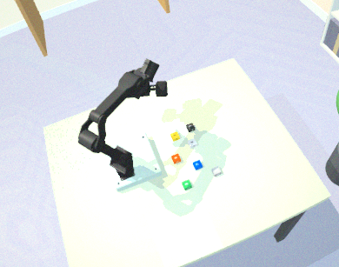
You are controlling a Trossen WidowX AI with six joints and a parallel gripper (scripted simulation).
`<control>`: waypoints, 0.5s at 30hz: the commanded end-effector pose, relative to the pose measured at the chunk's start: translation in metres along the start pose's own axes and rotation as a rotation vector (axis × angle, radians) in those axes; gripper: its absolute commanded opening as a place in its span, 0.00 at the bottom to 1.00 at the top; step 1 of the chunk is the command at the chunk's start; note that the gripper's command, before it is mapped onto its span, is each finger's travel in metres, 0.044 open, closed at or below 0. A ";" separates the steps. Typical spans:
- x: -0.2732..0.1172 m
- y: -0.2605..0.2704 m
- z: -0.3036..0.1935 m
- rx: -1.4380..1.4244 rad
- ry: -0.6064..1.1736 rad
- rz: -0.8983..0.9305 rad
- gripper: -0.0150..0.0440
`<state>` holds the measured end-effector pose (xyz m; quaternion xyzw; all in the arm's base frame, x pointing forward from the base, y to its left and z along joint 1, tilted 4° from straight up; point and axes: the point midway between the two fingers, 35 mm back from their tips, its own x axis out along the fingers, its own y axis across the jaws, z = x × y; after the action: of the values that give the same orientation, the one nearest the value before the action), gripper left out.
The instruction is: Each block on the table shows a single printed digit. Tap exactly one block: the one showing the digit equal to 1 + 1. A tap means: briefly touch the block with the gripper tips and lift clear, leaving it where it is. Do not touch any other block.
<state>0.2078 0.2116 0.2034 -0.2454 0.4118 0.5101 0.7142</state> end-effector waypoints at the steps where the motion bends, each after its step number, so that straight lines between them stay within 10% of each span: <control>1: -0.011 -0.063 -0.040 0.193 0.092 -0.139 0.93; 15: -0.090 -0.166 -0.235 0.870 0.400 -0.420 0.93</control>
<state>0.2843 -0.0224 0.1505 -0.1329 0.6148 0.1515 0.7625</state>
